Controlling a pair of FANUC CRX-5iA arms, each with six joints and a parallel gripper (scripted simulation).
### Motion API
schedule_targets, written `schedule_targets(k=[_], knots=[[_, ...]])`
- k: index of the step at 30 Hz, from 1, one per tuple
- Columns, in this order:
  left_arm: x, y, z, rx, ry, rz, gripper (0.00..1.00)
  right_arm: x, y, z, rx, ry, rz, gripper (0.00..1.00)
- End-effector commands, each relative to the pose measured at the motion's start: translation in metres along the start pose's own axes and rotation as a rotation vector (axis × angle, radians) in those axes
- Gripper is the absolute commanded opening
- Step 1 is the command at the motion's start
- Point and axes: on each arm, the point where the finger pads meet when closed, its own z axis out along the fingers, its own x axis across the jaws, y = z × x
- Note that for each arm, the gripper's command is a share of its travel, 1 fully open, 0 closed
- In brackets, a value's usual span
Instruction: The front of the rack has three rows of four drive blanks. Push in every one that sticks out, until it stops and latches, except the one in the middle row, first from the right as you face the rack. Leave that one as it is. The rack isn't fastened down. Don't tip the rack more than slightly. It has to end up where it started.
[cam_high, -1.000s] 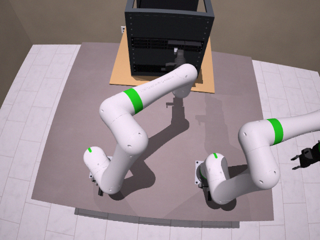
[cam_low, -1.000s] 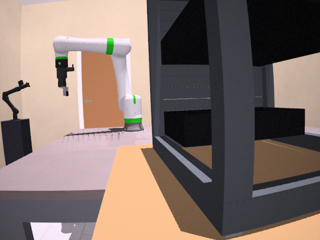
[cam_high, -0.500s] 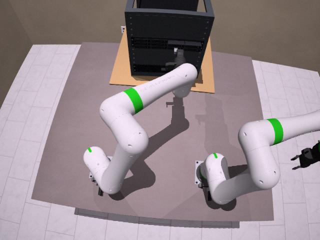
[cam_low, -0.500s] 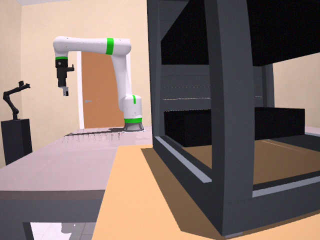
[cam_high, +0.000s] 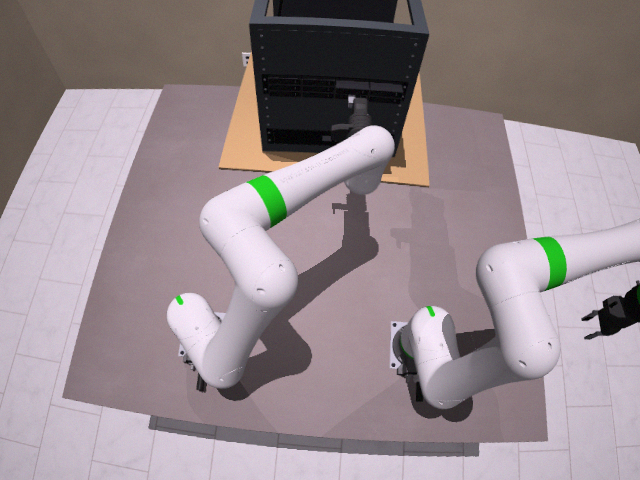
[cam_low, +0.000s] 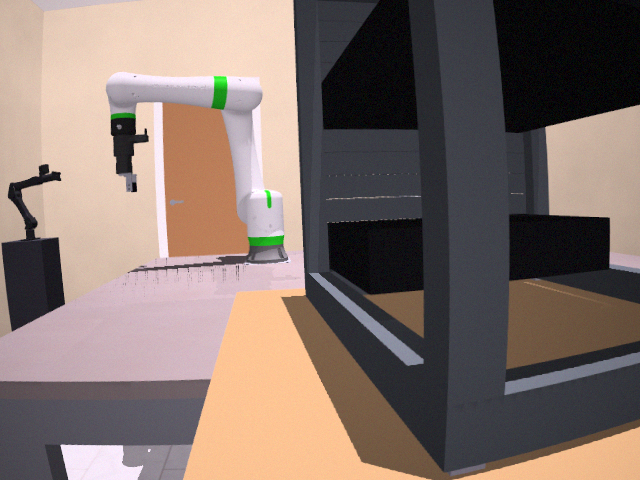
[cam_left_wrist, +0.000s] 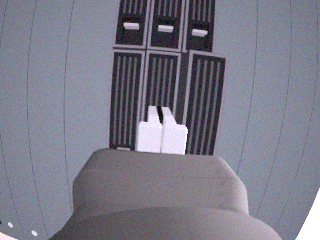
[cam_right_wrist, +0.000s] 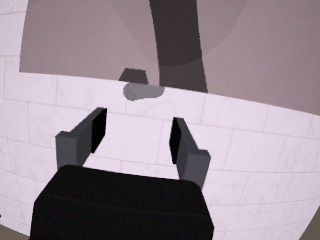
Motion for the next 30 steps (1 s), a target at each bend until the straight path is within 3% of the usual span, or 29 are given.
schedule_targets(k=[1,30], knots=[[0.0018,-0.0002,0.0001,0.000,0.002,-0.002,0.00,-0.0002,0.0003,-0.0009,-0.002,0.000,0.000,1.00],[0.0018,-0.0002,0.0041,0.000,0.002,-0.002,0.00,-0.0002,0.0003,-0.0009,-0.002,0.000,0.000,1.00]])
